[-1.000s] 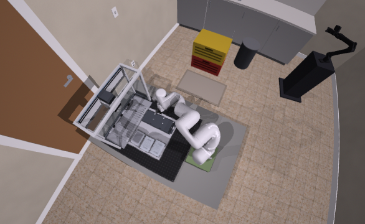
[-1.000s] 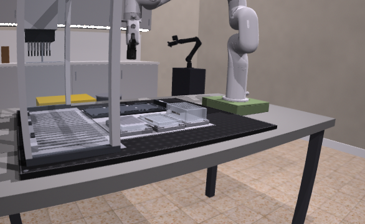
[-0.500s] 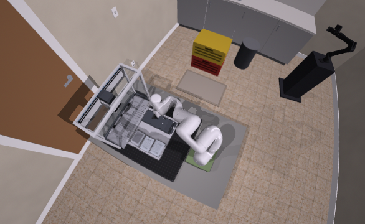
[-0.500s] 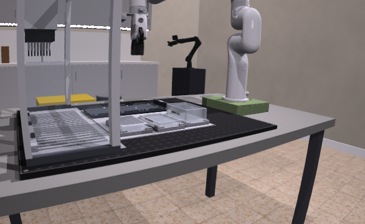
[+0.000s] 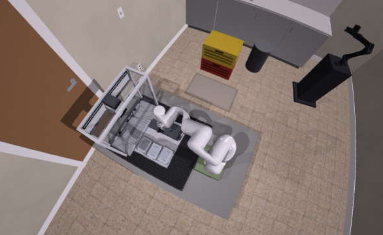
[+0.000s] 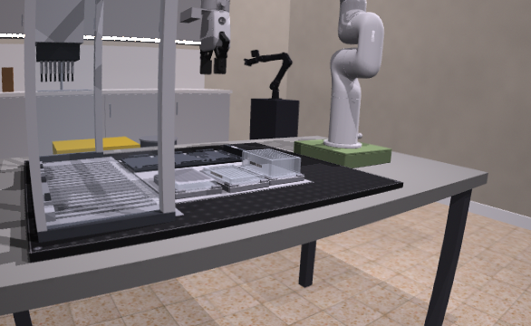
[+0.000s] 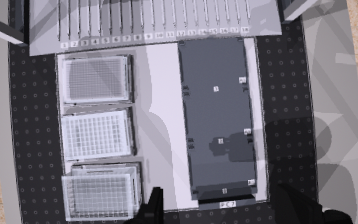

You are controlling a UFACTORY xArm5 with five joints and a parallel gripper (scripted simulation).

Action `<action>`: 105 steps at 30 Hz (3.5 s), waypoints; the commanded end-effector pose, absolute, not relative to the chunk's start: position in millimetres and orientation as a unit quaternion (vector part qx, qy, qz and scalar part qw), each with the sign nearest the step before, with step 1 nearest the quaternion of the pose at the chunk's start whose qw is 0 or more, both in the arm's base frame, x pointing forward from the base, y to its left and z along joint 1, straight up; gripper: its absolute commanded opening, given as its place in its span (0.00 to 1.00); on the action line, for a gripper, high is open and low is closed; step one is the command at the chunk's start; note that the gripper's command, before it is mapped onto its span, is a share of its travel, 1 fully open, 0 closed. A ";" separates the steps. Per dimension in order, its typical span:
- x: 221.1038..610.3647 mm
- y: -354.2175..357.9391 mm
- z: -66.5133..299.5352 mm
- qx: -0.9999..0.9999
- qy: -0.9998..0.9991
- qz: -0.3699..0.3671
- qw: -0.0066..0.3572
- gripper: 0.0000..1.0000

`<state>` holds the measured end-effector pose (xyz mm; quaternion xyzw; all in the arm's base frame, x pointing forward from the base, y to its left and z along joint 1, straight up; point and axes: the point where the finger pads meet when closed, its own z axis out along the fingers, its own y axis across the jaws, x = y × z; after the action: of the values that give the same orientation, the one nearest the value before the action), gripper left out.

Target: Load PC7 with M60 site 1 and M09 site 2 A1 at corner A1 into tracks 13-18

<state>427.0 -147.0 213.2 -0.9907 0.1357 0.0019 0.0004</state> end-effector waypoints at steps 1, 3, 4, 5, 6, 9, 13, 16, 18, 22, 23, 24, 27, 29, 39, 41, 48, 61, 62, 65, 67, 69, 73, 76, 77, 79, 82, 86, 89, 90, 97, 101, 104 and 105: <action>428.1 -130.1 219.8 -0.992 0.130 -0.001 0.000 1.00; 428.0 -120.4 222.4 -0.992 0.130 -0.001 0.000 1.00; 427.9 -115.5 223.7 -0.992 0.130 -0.001 0.000 1.00; 427.3 -110.7 224.9 -0.994 0.114 -0.001 0.000 1.00; 426.7 -105.9 226.1 -0.995 0.097 -0.001 0.000 1.00; 424.9 -91.4 229.7 -0.996 0.087 -0.001 0.000 1.00; 423.6 -81.8 232.1 -0.996 0.087 -0.001 0.000 1.00; 420.8 -67.4 235.6 -0.999 0.054 -0.001 0.000 1.00; 418.6 -57.9 237.9 -0.999 0.043 -0.002 0.000 1.00; 414.2 -38.9 242.4 -0.999 0.043 -0.002 0.000 1.00; 413.6 -36.1 243.1 -0.999 0.043 -0.002 0.000 1.00; 413.0 -33.1 239.2 -1.000 0.027 -0.002 0.000 1.00; 411.9 -27.1 231.2 -1.000 -0.007 -0.001 0.000 1.00; 411.4 -24.1 227.2 -1.000 -0.023 -0.001 0.000 1.00; 405.8 5.8 187.4 -0.982 -0.189 -0.001 0.001 1.00; 404.7 11.7 179.4 -0.975 -0.221 -0.001 0.001 1.00; 401.9 26.7 159.5 -0.953 -0.302 -0.001 0.001 1.00; 398.9 43.0 137.6 -0.874 -0.485 -0.001 0.001 1.00; 398.9 43.0 137.6 -0.874 -0.485 -0.001 0.001 1.00; 398.9 43.0 137.6 -0.849 -0.528 -0.001 0.001 1.00; 398.9 43.0 137.6 -0.831 -0.556 -0.001 0.002 1.00; 398.9 43.0 137.6 -0.812 -0.584 -0.001 0.002 1.00; 398.9 43.0 137.6 -0.780 -0.626 -0.001 0.002 1.00; 398.9 43.0 137.6 -0.780 -0.626 -0.001 0.002 1.00; 398.9 43.0 137.6 -0.780 -0.626 -0.001 0.002 1.00; 398.9 43.0 137.6 -0.780 -0.626 -0.001 0.002 1.00; 398.9 43.0 137.6 -0.780 -0.626 -0.001 0.002 1.00; 398.9 43.0 137.6 -0.780 -0.626 -0.001 0.002 1.00; 398.9 43.1 132.6 -0.780 -0.626 -0.001 0.002 1.00; 398.9 43.1 131.0 -0.780 -0.626 -0.001 0.002 1.00; 398.8 43.1 122.6 -0.780 -0.626 -0.001 0.002 1.00; 398.8 43.1 115.9 -0.780 -0.626 -0.001 0.002 1.00; 398.8 43.1 110.9 -0.780 -0.626 -0.001 0.002 1.00; 398.8 43.2 109.2 -0.780 -0.626 -0.001 0.002 1.00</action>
<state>397.4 43.0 111.9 -0.7797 -0.6262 0.0017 0.0011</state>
